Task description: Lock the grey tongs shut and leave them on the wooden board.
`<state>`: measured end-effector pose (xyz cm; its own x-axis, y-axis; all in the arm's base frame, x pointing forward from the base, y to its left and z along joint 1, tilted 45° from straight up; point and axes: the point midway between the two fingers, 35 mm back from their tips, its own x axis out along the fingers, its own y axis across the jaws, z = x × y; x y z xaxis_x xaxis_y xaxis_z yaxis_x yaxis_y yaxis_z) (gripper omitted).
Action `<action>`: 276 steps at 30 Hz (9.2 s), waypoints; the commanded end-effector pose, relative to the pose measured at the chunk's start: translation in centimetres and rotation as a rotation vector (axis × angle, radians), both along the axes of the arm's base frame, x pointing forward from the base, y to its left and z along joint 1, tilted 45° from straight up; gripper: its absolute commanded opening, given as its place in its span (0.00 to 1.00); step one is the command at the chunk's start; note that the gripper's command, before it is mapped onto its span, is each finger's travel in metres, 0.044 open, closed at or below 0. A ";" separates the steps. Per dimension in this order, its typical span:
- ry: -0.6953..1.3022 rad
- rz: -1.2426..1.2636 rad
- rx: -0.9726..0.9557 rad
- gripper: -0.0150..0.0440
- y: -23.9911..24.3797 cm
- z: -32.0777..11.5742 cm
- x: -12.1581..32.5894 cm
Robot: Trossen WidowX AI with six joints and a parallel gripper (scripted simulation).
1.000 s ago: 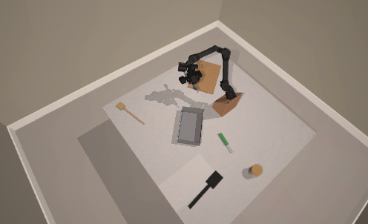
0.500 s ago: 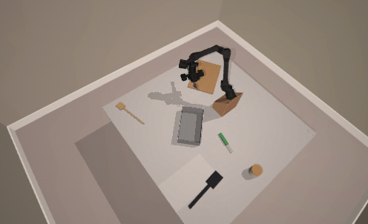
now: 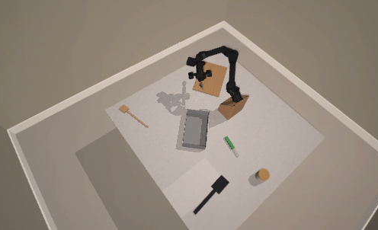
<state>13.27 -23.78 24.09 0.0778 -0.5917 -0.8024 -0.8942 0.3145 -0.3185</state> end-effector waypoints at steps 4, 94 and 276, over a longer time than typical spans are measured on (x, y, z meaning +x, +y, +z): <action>-0.065 -0.064 0.012 0.00 -1.1 0.7 -2.1; -0.099 -0.756 -0.314 0.00 -4.6 1.9 -17.7; -0.471 -0.494 -0.092 0.00 -8.9 -0.7 -17.3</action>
<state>-4.11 -32.35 24.02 0.1103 -0.7146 -0.6908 -0.4186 0.5970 -0.6844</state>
